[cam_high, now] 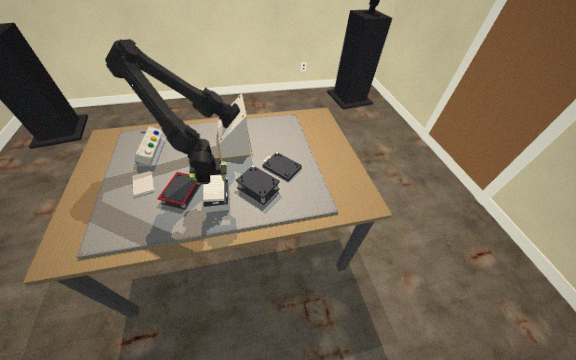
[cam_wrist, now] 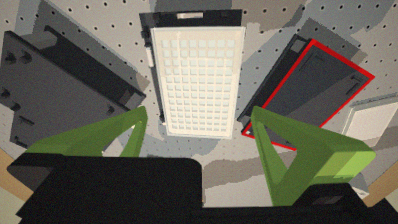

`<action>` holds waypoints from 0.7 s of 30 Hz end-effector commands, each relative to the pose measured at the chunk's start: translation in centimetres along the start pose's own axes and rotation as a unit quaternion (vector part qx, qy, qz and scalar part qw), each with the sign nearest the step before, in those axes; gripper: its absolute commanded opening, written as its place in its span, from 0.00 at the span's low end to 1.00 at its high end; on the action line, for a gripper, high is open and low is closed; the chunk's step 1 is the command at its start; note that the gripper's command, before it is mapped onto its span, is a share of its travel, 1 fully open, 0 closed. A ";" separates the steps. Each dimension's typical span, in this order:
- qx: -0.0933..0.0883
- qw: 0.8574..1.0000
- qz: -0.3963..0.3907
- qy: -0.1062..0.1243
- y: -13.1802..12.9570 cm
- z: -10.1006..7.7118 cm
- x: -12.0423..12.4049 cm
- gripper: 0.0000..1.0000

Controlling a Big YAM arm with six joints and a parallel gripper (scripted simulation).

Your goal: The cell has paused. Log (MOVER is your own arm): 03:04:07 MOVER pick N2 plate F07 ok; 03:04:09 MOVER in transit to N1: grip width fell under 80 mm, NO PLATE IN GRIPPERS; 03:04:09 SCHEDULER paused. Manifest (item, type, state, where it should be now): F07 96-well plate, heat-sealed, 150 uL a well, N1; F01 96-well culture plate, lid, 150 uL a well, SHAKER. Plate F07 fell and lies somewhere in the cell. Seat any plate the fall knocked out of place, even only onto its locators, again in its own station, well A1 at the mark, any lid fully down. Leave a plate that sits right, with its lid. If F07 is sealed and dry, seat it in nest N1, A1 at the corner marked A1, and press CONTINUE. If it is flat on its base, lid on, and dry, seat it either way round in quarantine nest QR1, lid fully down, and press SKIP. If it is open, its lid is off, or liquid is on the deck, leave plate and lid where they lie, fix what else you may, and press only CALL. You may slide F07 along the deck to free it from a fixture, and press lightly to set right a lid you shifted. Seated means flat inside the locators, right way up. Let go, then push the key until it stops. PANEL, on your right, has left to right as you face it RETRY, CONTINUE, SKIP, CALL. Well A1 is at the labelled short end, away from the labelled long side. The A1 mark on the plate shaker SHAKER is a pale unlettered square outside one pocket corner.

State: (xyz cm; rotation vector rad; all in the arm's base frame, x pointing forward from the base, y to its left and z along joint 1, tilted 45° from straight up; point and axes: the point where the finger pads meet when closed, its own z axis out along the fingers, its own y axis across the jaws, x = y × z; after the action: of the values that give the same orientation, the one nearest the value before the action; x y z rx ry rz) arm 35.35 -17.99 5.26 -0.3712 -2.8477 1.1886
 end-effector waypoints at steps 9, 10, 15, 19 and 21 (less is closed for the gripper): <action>0.001 1.000 -0.005 0.001 -0.1 1.5 -0.1 1.00; 0.001 1.000 -0.006 0.001 -0.1 1.6 -0.1 1.00; 0.001 1.000 -0.007 0.003 0.0 2.4 0.0 1.00; 0.001 1.000 -0.005 -0.009 -0.2 1.9 -0.4 1.00; 0.001 1.000 -0.006 0.001 -0.1 2.9 0.0 1.00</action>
State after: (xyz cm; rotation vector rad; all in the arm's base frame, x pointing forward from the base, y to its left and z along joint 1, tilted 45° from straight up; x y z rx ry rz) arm 35.10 -19.54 3.58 -0.3689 -2.8465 1.1881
